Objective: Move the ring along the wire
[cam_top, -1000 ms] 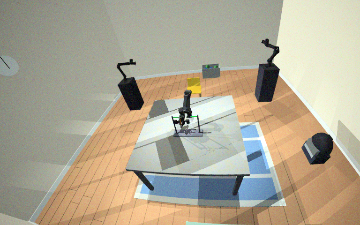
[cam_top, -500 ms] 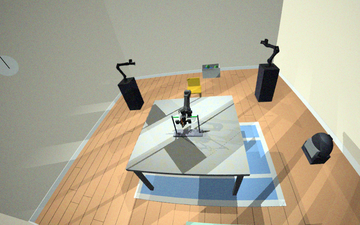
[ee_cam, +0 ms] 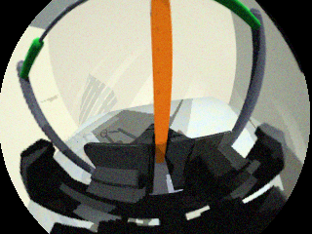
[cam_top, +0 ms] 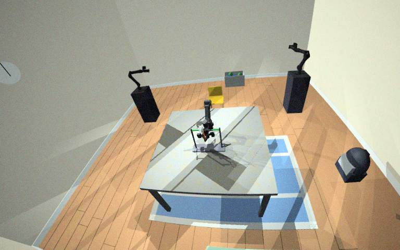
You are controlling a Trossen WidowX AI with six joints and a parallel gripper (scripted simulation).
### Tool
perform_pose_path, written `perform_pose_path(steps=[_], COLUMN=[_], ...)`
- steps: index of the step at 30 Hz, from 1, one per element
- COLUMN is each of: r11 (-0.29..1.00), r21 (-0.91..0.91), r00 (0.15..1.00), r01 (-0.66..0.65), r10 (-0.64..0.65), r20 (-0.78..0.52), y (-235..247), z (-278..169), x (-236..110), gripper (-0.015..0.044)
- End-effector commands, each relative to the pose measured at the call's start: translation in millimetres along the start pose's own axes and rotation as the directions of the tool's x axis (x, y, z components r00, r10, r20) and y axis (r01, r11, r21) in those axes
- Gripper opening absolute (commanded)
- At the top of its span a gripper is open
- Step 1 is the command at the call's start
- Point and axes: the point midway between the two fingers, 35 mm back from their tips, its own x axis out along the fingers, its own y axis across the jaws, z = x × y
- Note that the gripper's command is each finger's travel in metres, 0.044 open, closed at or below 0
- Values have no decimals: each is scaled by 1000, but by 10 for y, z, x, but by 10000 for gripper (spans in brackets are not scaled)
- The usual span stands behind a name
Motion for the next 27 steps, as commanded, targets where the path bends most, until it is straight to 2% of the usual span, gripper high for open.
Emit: perform_pose_path(steps=[1, 16, 27], r11=[1000, 996, 995], r21=[21, 29, -47], r00=[1000, 996, 996], r01=[14, 84, 90], r10=[-14, -84, -91], r20=[2, -1, -2], y=[53, 194, 216], z=[11, 21, 28], x=[-2, 0, 13], gripper=[-150, -150, -150])
